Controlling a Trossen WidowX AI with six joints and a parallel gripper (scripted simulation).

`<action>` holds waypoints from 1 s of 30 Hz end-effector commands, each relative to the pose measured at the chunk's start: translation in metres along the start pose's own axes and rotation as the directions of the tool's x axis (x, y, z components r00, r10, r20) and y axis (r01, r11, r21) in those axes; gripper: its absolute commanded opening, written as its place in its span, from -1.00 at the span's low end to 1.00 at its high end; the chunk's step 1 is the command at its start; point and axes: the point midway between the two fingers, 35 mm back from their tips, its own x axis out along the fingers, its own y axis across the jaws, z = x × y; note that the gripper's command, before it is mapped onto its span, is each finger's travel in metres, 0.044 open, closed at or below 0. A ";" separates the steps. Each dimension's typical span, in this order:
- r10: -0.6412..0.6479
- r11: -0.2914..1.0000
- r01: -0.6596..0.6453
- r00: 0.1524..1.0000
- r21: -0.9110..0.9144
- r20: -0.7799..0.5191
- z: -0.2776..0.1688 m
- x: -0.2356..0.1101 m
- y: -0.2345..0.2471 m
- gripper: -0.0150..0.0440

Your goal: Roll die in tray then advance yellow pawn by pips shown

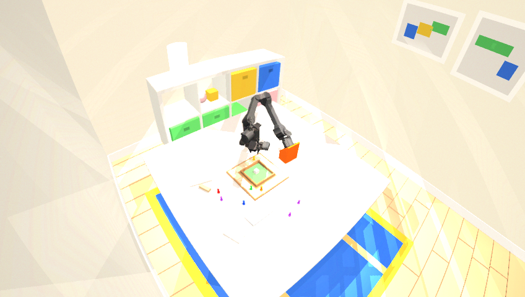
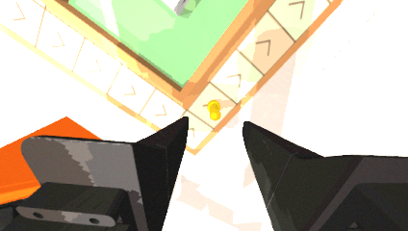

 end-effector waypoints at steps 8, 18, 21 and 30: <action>-0.014 0.996 0.014 1.000 0.090 -0.004 -0.010 0.004 -0.004 0.19; -0.013 0.996 0.014 1.000 0.090 -0.004 -0.010 0.025 -0.004 0.19; -0.013 0.996 0.013 1.000 0.090 -0.003 -0.009 0.030 -0.005 0.19; -0.013 0.996 0.014 1.000 0.090 -0.003 -0.009 0.044 -0.004 0.19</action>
